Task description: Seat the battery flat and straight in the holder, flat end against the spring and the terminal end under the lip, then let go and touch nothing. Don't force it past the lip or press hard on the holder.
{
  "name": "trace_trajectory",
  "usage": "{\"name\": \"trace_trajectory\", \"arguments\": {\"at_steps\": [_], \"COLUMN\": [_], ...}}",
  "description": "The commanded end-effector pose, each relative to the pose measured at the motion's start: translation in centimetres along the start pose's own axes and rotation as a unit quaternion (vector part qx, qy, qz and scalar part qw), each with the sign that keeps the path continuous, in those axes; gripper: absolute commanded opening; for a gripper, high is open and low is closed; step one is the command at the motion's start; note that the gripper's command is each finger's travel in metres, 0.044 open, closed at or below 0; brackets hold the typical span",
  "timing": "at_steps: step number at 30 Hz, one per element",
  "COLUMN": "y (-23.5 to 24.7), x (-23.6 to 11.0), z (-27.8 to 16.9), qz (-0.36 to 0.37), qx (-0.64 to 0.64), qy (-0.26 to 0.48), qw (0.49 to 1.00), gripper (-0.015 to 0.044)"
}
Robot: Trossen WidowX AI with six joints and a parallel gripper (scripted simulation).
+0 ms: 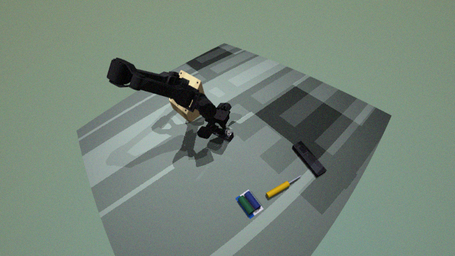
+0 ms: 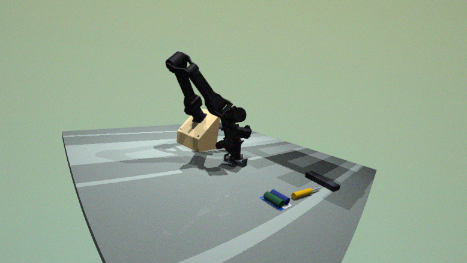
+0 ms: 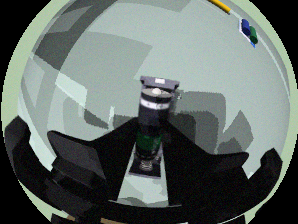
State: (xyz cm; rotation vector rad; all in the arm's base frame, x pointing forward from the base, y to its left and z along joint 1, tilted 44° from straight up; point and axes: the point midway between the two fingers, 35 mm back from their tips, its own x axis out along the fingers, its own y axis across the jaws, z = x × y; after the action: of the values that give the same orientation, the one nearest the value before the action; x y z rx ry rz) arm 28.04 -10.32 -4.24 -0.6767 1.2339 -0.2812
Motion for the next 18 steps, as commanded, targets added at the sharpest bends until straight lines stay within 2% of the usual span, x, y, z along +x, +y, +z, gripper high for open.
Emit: {"name": "trace_trajectory", "arguments": {"at_steps": [1, 18], "y": [0.42, 0.4], "x": [0.32, 0.72], "z": [-0.43, -0.31], "qz": [0.006, 0.013], "qx": [0.0, 0.008], "qy": [0.021, 0.069], "qw": [1.0, 0.998], "gripper": [0.0081, 0.0081]}}
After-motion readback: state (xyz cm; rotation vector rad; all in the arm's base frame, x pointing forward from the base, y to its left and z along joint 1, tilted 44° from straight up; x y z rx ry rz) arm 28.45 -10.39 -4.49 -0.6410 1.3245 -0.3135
